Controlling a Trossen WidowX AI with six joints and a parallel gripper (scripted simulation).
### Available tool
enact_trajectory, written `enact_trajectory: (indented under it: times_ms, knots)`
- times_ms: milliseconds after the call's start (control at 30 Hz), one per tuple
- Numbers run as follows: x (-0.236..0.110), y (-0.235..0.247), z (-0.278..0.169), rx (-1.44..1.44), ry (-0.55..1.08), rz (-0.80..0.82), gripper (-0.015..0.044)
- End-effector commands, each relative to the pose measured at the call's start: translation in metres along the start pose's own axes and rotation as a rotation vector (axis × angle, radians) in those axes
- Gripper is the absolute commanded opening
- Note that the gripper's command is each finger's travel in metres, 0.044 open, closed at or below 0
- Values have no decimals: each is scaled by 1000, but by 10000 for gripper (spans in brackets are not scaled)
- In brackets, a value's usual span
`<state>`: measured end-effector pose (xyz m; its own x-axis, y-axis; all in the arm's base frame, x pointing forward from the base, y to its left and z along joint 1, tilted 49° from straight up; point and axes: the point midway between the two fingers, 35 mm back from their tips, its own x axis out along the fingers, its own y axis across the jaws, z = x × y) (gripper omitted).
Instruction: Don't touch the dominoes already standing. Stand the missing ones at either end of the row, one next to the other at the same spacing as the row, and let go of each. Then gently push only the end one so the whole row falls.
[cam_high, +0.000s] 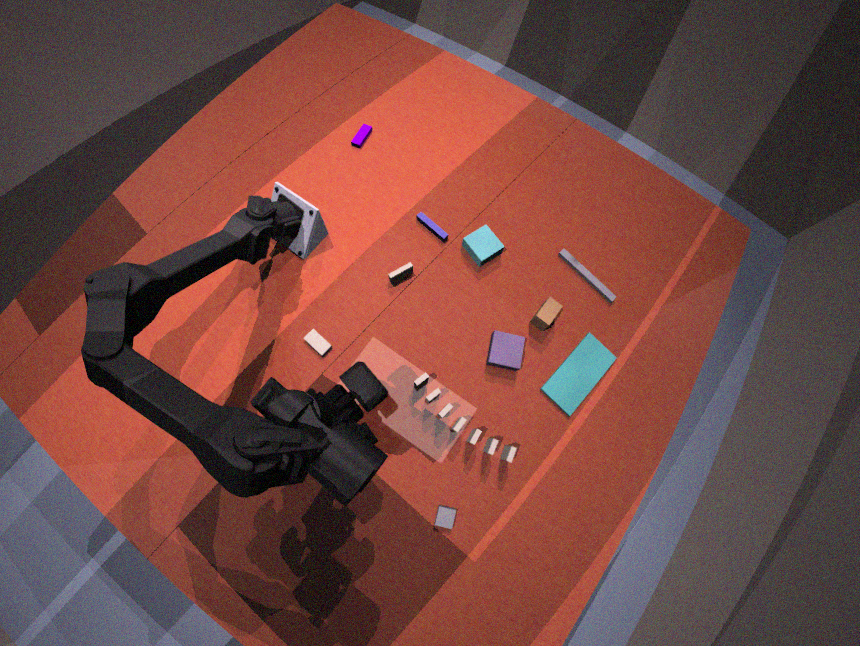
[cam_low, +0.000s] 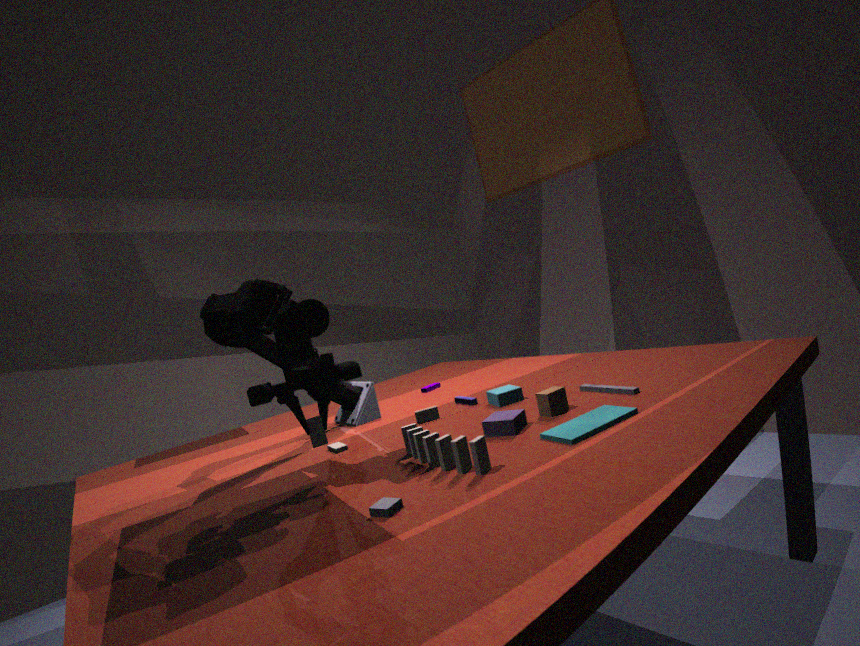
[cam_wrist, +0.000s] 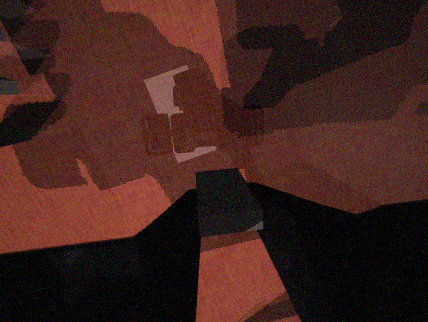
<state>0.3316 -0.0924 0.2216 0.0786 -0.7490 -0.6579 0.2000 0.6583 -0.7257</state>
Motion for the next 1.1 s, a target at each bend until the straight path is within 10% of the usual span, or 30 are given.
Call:
enact_trajectory:
  times_ms: [0,533,1067]
  knots:
    - [-43,-2,-2,-11,-30,-4,107]
    - [-41,152,1,60,19,-5,107]
    - [-6,155,3,61,19,-2,107]
